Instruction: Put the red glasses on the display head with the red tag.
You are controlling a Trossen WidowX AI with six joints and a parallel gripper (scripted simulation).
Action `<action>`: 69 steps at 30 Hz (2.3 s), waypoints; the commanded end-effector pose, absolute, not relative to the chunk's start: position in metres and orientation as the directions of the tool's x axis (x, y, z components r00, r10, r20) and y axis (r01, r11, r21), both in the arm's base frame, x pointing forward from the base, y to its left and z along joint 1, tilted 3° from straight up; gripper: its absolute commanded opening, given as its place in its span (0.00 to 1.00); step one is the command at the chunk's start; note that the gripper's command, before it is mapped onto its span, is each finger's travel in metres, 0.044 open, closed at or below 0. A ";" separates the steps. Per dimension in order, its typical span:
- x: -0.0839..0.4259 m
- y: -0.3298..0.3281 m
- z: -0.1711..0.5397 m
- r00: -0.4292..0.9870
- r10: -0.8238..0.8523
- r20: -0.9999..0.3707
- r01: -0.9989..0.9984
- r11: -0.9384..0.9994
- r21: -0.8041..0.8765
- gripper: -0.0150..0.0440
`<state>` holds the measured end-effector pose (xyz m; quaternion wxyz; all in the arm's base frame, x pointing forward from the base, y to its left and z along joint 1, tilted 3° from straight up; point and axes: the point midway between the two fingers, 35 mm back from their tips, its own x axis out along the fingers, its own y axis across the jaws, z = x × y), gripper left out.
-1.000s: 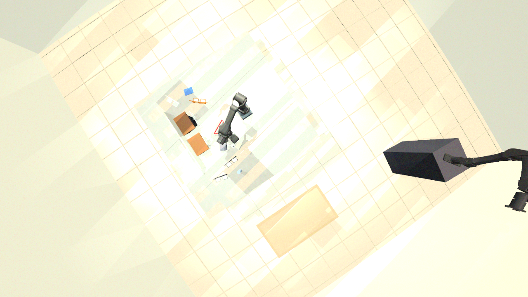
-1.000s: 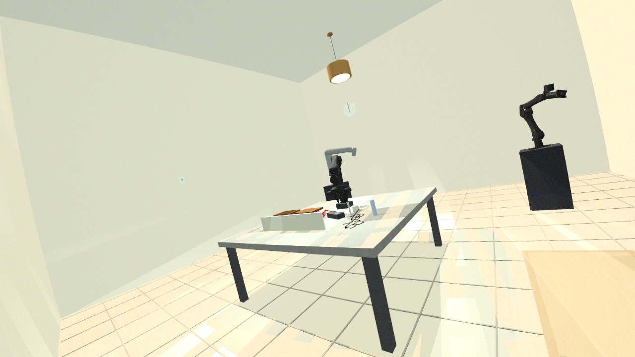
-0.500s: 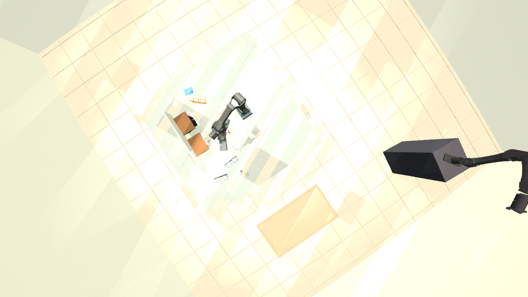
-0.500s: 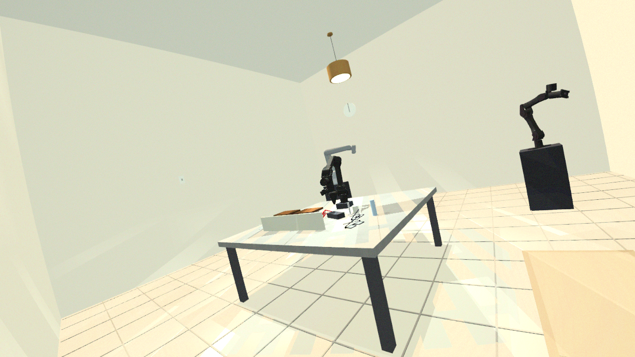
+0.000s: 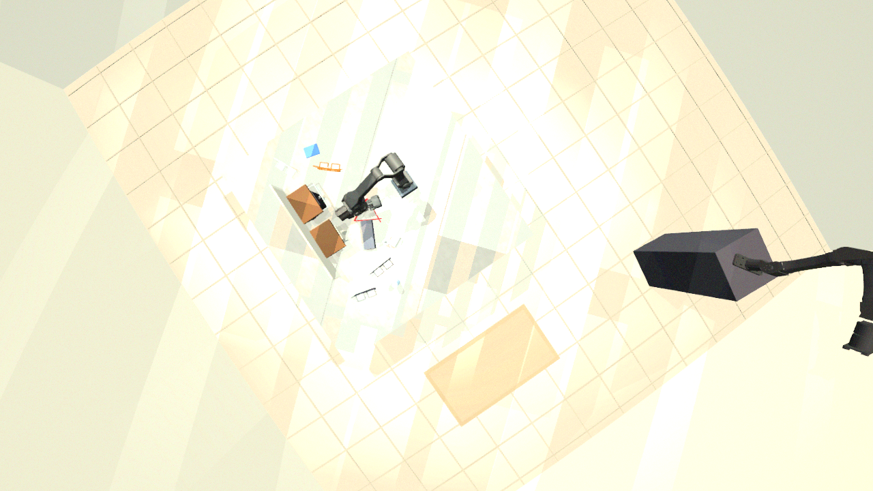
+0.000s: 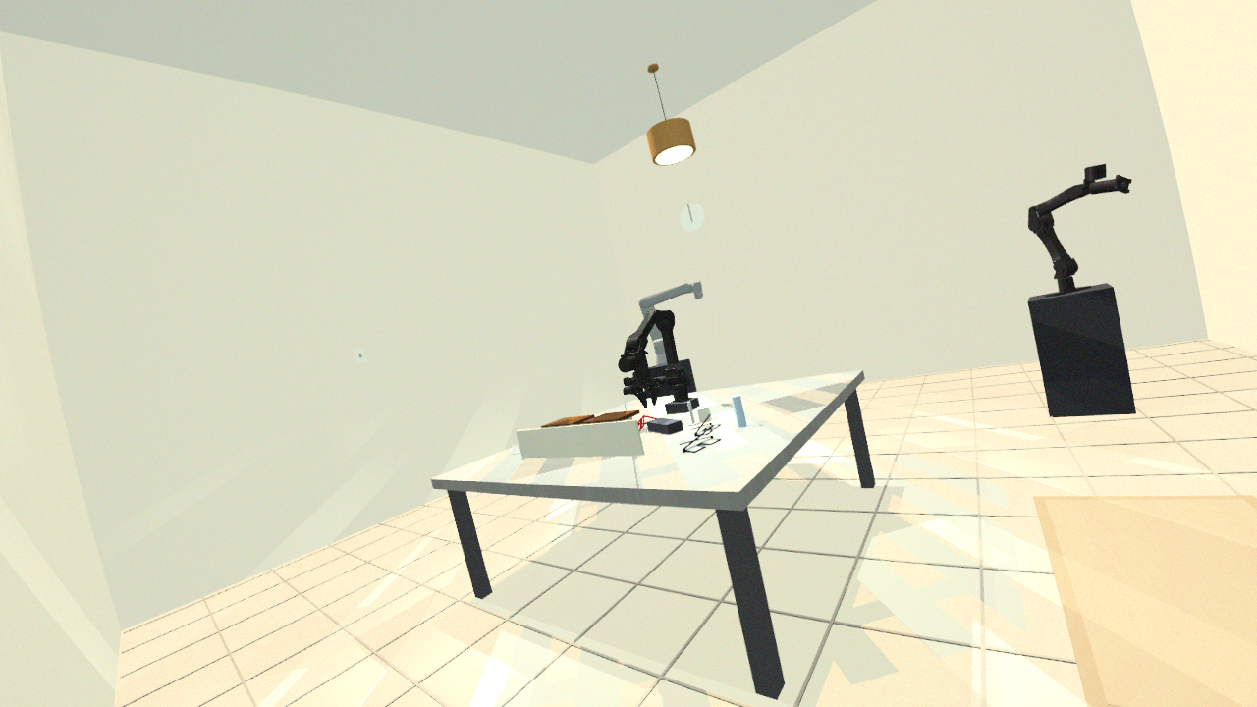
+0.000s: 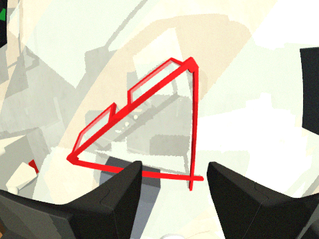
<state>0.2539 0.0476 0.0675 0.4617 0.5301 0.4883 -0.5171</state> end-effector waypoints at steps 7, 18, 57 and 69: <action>0.261 0.003 0.064 -0.009 0.036 -0.999 0.557 -0.829 -0.035 0.59; 0.261 0.003 0.064 -0.009 0.036 -0.999 0.557 -0.829 -0.035 0.59; 0.264 0.002 0.028 -0.008 0.036 -0.999 0.557 -0.829 -0.035 0.46; 0.263 0.001 0.009 -0.009 0.036 -0.999 0.557 -0.829 -0.035 0.46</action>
